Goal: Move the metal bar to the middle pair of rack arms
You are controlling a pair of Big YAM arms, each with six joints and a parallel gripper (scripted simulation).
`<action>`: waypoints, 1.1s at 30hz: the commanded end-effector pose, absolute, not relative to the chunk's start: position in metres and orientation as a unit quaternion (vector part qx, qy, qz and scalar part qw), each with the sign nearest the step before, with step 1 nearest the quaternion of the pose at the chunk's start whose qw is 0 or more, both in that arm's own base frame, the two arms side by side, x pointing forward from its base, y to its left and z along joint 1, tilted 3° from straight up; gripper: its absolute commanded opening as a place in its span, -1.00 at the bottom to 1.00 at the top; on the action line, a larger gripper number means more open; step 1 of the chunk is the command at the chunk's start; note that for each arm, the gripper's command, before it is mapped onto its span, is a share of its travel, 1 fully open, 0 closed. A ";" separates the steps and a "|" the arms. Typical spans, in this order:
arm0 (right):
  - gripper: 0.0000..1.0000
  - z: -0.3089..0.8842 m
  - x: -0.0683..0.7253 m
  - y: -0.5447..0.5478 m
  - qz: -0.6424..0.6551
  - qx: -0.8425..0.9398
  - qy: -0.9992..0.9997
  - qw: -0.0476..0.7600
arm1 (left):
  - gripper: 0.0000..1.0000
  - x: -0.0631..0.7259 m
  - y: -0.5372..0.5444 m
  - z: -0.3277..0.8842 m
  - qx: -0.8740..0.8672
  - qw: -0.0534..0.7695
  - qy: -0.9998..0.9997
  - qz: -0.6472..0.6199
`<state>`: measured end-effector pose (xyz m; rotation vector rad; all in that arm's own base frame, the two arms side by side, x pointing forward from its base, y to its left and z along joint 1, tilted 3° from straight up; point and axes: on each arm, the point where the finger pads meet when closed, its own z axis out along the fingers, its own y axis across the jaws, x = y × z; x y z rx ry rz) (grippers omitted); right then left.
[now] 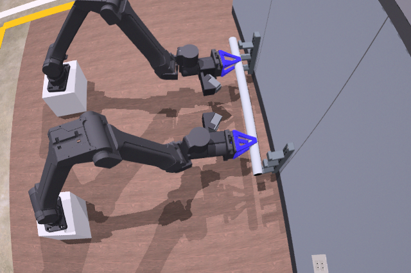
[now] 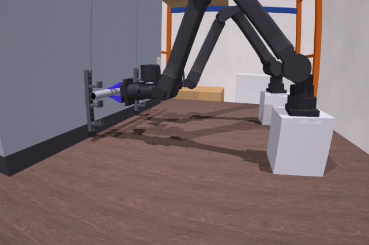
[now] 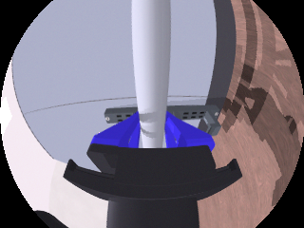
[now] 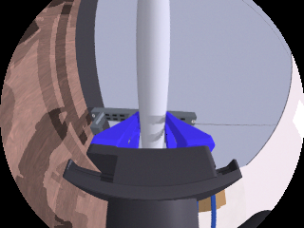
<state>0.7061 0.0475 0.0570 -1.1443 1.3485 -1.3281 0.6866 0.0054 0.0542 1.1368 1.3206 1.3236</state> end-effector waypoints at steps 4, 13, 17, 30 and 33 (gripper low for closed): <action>-1.00 0.087 0.730 0.049 -0.553 -0.442 0.527 0.471 | -1.00 0.686 -0.013 0.089 0.445 0.493 0.506 0.551; -1.00 0.085 0.730 0.046 -0.553 -0.442 0.527 0.471 | -1.00 0.682 -0.016 0.088 0.445 0.493 0.506 0.551; -1.00 0.084 0.730 0.045 -0.553 -0.442 0.527 0.471 | -1.00 0.680 -0.017 0.087 0.445 0.493 0.506 0.551; -1.00 0.084 0.731 0.042 -0.553 -0.442 0.527 0.471 | -1.00 0.679 -0.020 0.088 0.445 0.493 0.506 0.551; -1.00 0.084 0.731 0.042 -0.553 -0.442 0.527 0.471 | -1.00 0.679 -0.021 0.088 0.445 0.493 0.506 0.551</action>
